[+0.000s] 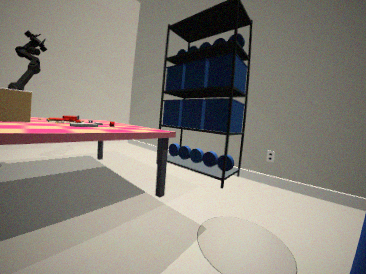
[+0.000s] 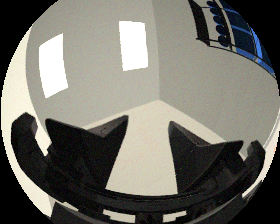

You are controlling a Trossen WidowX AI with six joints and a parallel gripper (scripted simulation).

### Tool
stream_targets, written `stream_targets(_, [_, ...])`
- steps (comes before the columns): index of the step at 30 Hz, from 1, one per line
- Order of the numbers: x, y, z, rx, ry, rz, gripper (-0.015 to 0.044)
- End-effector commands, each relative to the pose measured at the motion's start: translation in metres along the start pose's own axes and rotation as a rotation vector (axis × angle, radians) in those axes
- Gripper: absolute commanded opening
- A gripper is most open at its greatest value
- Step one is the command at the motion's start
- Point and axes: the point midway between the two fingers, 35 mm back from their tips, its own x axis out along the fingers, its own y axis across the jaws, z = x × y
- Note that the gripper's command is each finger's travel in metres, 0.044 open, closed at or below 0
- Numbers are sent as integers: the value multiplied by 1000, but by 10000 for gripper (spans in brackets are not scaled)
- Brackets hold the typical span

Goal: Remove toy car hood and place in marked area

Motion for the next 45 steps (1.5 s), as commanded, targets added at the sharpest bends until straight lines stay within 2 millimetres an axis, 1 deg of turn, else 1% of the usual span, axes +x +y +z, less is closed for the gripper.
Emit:
stream_targets(1, [0,1,0,-1,1,3,246])
stream_targets(4, [-7,12,-7,-23,21,42,324])
stream_targets(8, [-18,31,-22,-55,62,126,429])
stream_targets(9, [-21,36,-26,-62,74,149,440])
stream_targets(17, [-53,72,-65,-137,178,344,440])
stream_targets(21, [-72,84,-87,-179,240,437,440])
stream_targets(25, [-94,92,-112,-222,315,527,440])
stream_targets(30, [-124,94,-144,-279,416,631,440])
stream_targets(34, [-145,89,-167,-337,491,695,440])
stream_targets(39, [-171,76,-194,-412,590,765,440])
stream_targets(45, [-201,52,-222,-508,694,835,440])
